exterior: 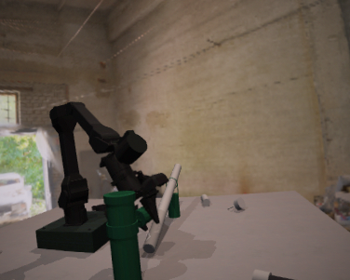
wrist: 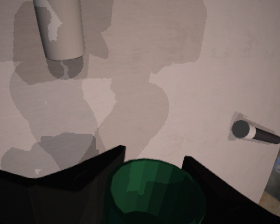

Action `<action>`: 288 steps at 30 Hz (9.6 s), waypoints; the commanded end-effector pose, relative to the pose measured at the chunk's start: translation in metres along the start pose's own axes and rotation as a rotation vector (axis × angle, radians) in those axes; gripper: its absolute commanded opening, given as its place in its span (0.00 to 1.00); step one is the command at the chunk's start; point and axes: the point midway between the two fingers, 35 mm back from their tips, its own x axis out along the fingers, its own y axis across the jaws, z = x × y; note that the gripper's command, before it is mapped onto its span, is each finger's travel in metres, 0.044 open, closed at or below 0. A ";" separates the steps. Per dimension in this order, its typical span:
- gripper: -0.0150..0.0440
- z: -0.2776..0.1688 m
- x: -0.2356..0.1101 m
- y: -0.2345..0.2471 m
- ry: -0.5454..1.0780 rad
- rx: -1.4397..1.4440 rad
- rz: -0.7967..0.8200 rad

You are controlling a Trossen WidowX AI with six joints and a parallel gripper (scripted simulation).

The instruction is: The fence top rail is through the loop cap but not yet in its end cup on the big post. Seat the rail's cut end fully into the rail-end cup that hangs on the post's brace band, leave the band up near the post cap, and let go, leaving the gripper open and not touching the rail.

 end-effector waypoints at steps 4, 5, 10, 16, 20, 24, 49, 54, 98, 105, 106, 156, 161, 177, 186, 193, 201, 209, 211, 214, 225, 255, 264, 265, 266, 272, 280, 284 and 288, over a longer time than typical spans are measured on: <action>0.25 -0.001 -0.003 0.004 -0.020 -0.038 0.000; 0.25 -0.001 -0.003 0.005 -0.024 -0.045 0.000; 0.25 -0.001 -0.004 0.007 -0.039 -0.073 0.000; 0.25 -0.002 -0.006 0.011 -0.059 -0.107 0.001; 0.25 -0.002 -0.007 0.013 -0.073 -0.133 0.001; 0.25 -0.003 -0.009 0.015 -0.087 -0.157 0.002; 0.25 -0.003 -0.011 0.019 -0.108 -0.193 0.002; 0.25 -0.003 -0.010 0.019 -0.116 -0.202 0.001; 1.00 0.094 -0.090 -0.006 -0.128 0.514 0.068; 1.00 0.131 -0.129 -0.006 -0.123 1.046 0.108; 1.00 0.135 -0.135 -0.005 -0.123 1.122 0.113; 1.00 0.190 -0.051 0.046 -0.078 -0.215 0.519; 1.00 0.190 -0.042 0.052 -0.078 -0.215 0.519; 1.00 0.191 -0.020 0.064 -0.078 -0.215 0.519; 1.00 0.192 -0.007 0.070 -0.078 -0.215 0.519; 1.00 0.192 0.003 0.076 -0.078 -0.215 0.519; 1.00 0.192 0.013 0.083 -0.078 -0.215 0.519; 1.00 0.191 0.021 0.089 -0.077 -0.215 0.520; 0.91 0.191 0.022 0.089 -0.077 -0.215 0.520; 0.78 0.191 0.022 0.089 -0.077 -0.215 0.520; 0.45 0.191 0.022 0.089 -0.077 -0.215 0.520; 0.25 0.165 -0.037 0.048 0.217 -0.292 0.493; 0.25 0.165 -0.035 0.050 0.211 -0.292 0.503; 0.25 0.165 -0.035 0.050 0.211 -0.292 0.503; 0.25 0.165 -0.035 0.050 0.211 -0.292 0.503; 0.25 0.165 -0.038 0.047 0.212 -0.292 0.503; 0.25 0.164 -0.040 0.041 0.212 -0.292 0.502; 0.25 0.163 -0.040 0.041 0.212 -0.293 0.503; 0.25 0.158 -0.039 0.041 0.211 -0.293 0.505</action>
